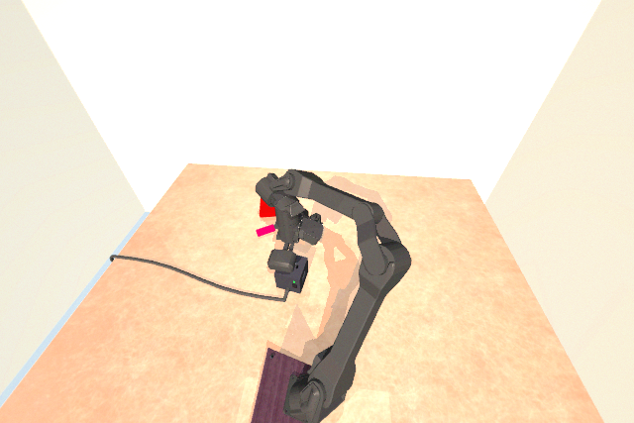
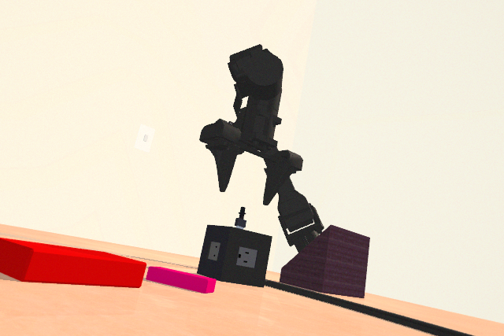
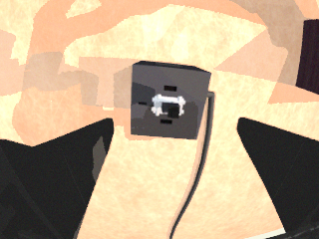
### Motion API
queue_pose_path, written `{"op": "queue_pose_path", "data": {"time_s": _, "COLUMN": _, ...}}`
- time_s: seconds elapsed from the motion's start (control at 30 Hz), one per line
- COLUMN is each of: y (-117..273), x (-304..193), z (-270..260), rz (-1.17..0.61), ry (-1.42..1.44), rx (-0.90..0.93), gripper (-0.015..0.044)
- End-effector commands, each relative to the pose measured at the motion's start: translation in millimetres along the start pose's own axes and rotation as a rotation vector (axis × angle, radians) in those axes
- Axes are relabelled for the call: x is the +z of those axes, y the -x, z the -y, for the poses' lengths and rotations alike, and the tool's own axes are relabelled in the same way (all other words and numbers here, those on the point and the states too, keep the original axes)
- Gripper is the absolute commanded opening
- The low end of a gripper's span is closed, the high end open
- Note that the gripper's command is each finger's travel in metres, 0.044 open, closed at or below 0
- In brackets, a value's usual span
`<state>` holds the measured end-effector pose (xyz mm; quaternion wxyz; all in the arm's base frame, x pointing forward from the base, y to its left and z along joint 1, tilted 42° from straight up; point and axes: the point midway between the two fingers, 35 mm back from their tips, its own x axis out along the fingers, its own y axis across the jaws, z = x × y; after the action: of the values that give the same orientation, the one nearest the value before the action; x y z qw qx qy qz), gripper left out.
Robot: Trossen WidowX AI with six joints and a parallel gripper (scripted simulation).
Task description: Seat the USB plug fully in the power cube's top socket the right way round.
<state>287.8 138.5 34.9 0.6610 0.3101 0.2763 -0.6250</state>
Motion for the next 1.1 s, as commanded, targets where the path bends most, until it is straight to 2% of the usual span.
{"op": "queue_pose_path", "data": {"time_s": 0.0, "y": -3.7, "x": 0.1, "z": 0.0, "rz": -0.001, "ry": 0.002, "rx": 0.001, "gripper": 0.0440}}
{"op": "queue_pose_path", "data": {"time_s": 0.63, "y": -21.3, "x": 0.4, "z": 0.0, "rz": 0.000, "ry": 0.002, "rx": 0.002, "gripper": 0.0440}}
{"op": "queue_pose_path", "data": {"time_s": 1.07, "y": -19.9, "x": 0.0, "z": 0.5, "rz": -0.002, "ry": -0.001, "rx": -0.004, "gripper": 0.0099}}
